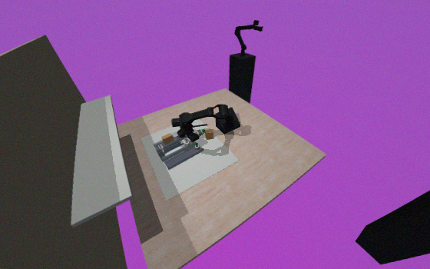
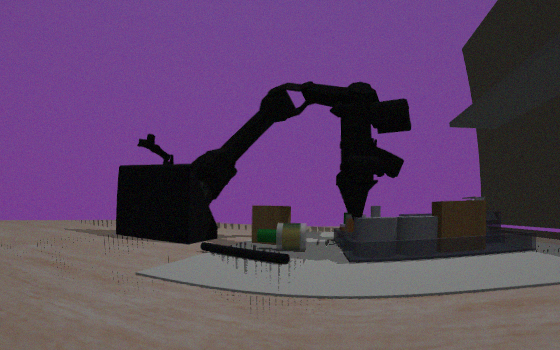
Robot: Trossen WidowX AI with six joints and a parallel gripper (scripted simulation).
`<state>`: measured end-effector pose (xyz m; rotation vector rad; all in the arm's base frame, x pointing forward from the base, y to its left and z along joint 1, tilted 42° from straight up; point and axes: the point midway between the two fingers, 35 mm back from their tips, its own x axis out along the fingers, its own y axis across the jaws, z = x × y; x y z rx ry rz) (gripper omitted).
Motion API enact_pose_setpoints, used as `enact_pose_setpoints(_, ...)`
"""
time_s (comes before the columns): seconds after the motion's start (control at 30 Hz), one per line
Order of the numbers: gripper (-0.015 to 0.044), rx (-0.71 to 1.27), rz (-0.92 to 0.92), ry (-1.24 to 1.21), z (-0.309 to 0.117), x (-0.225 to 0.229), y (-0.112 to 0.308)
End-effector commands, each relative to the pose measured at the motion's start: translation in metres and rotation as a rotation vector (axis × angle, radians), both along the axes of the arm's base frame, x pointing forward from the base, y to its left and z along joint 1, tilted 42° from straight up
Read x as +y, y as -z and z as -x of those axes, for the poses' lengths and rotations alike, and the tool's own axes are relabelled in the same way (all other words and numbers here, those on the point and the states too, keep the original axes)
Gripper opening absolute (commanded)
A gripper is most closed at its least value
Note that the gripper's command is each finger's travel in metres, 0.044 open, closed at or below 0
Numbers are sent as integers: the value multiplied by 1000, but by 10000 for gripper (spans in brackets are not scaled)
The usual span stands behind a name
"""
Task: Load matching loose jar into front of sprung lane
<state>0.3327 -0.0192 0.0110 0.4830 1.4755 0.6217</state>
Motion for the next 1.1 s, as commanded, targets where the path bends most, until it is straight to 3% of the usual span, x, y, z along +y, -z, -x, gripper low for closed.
enact_pose_setpoints(0.0,0,-15,-11,8,-4,2,0)
enact_pose_setpoints(1.07,0,-15,-12,8,-2,9,8)
